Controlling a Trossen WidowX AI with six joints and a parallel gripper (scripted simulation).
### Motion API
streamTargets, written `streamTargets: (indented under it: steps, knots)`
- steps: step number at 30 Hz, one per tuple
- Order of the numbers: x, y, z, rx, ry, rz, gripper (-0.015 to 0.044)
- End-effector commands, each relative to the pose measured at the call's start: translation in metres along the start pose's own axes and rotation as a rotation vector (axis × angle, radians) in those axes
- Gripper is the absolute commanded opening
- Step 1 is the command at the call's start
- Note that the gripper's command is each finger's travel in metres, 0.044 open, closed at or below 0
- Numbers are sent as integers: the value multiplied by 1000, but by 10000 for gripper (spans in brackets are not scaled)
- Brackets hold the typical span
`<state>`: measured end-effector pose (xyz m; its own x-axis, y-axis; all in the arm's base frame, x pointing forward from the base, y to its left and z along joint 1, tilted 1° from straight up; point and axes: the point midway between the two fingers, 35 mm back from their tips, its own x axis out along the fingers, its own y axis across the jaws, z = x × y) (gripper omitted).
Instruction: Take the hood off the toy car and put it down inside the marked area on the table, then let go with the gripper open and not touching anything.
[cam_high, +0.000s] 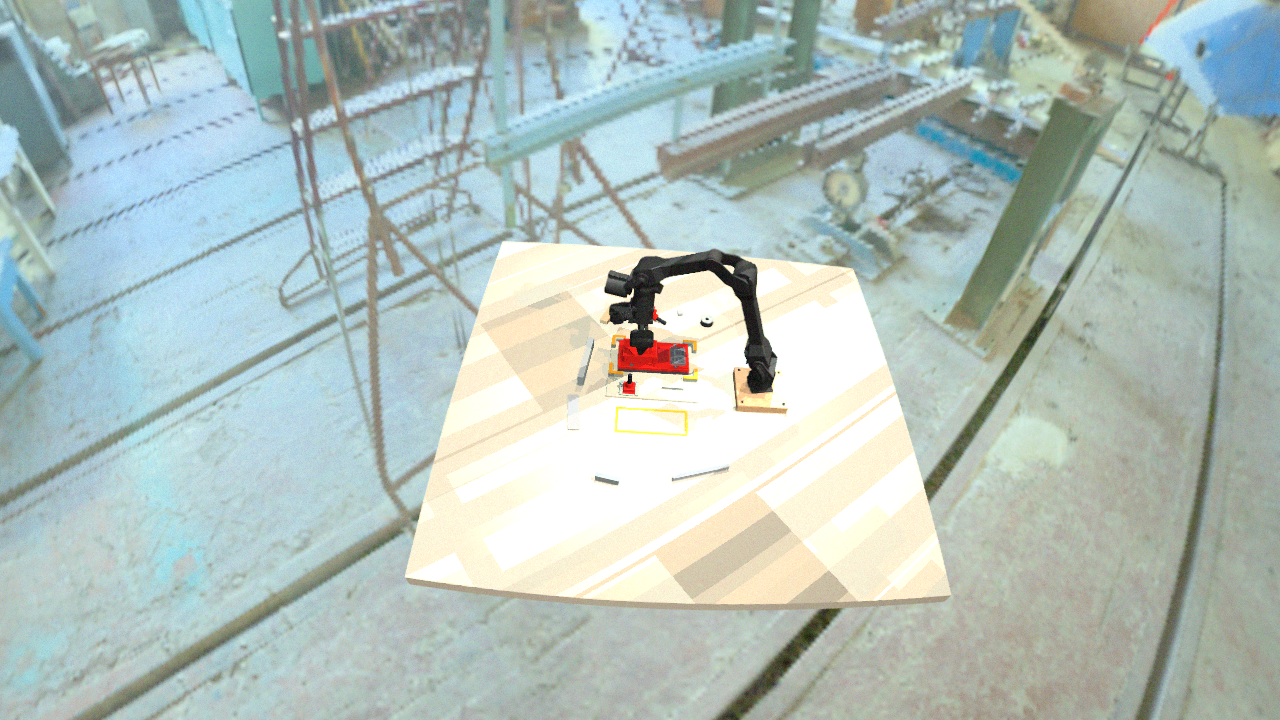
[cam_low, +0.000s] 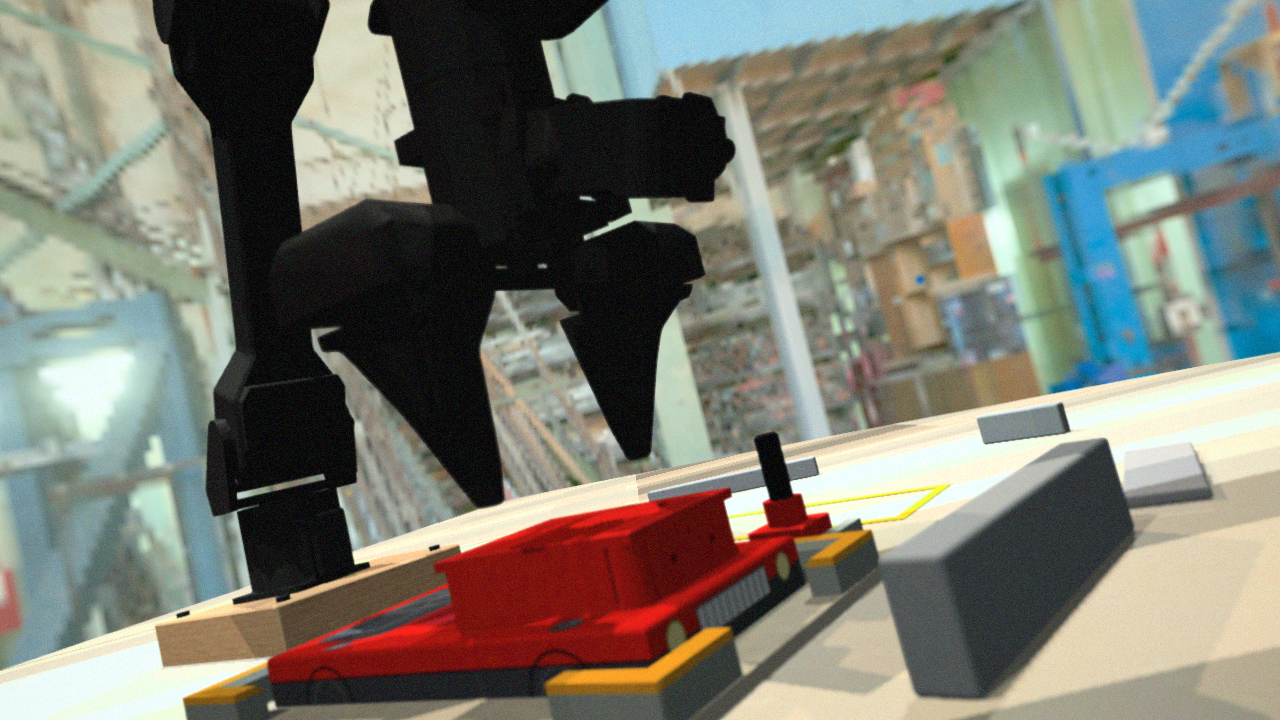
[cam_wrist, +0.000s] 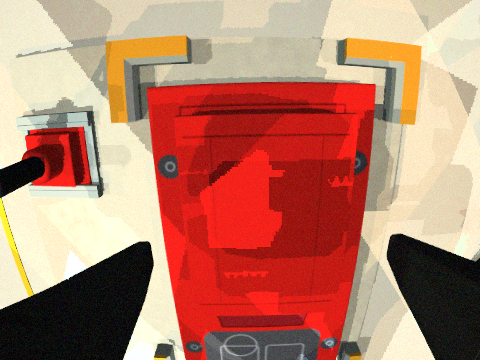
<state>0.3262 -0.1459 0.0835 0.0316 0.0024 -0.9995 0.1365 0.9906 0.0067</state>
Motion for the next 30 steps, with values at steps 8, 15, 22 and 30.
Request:
streamTargets:
  steps: [8,15,22,30]
  knots:
    - [8,0,0,4,-2,3,440]
    - [13,0,-1,4,-2,3,440]
    - [15,0,-1,4,-2,3,440]
    - [19,0,-1,4,-2,3,440]
